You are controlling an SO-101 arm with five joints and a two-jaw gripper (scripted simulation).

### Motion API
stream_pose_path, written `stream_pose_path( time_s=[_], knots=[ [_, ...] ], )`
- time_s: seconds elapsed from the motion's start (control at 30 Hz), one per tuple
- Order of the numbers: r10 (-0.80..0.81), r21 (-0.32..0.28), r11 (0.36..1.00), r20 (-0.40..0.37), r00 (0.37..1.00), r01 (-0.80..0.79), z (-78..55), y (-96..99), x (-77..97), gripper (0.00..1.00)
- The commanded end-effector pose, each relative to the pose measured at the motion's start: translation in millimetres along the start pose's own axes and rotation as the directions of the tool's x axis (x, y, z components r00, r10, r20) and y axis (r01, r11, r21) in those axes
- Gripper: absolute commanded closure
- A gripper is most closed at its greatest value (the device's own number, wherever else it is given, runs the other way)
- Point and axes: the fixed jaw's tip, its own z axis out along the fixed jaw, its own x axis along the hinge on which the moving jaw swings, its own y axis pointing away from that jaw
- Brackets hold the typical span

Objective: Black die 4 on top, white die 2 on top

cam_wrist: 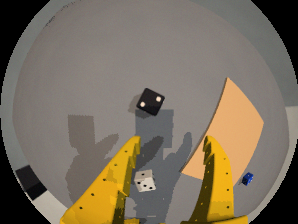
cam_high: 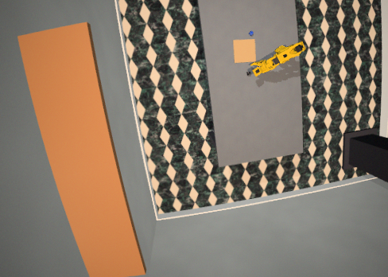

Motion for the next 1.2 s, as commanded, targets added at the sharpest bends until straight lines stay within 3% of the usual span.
stream_pose_path(
  time_s=[0.0,0.13,0.5,0.83,1.17],
  knots=[
    [0.001,-0.005,1.000,0.036,0.999,-0.001,-15.1,1.9,0.0,0.72],
    [0.001,-0.005,1.000,0.036,0.999,-0.001,-20.8,2.2,5.0,0.72],
    [-0.001,-0.006,1.000,0.036,0.999,0.002,-41.7,3.9,40.6,0.72],
    [-0.002,-0.007,1.000,0.036,0.999,0.003,-43.0,4.8,57.9,0.72],
    [-0.003,-0.008,1.000,0.024,1.000,0.003,-41.9,5.0,63.4,0.72]
  ],
)
